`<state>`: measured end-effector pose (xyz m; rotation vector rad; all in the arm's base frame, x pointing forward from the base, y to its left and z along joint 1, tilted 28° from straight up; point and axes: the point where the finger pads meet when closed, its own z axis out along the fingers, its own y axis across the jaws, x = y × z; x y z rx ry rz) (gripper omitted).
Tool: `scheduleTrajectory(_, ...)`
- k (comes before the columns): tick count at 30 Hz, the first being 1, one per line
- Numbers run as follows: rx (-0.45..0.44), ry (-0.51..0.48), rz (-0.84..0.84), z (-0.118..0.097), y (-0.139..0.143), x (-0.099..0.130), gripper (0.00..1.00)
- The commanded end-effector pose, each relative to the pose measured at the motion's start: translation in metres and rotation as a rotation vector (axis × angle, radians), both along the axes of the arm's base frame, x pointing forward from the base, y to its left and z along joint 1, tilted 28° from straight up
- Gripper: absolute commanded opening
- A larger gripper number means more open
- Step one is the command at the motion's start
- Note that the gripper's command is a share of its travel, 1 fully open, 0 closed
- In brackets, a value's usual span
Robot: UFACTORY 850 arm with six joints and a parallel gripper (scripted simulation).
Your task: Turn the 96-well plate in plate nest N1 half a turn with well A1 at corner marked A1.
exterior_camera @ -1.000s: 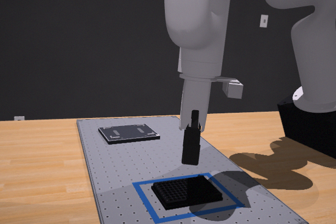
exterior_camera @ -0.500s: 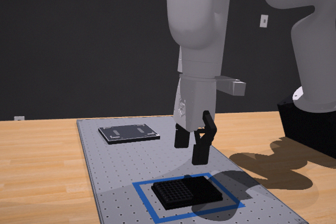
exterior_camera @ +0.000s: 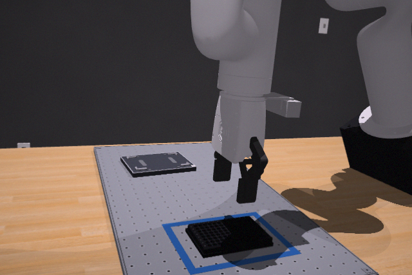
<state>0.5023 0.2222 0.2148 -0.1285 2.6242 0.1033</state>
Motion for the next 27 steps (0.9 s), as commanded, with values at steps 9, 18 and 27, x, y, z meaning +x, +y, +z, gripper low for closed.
scheduleTrajectory(9, -0.019, 0.022, -0.006, -0.009, 0.001, 0.006, 1.0)
scheduleTrajectory(18, -0.019, 0.022, -0.006, -0.022, 0.002, 0.013, 1.0)
scheduleTrajectory(27, -0.019, 0.022, -0.006, -0.033, 0.003, 0.018, 1.0)
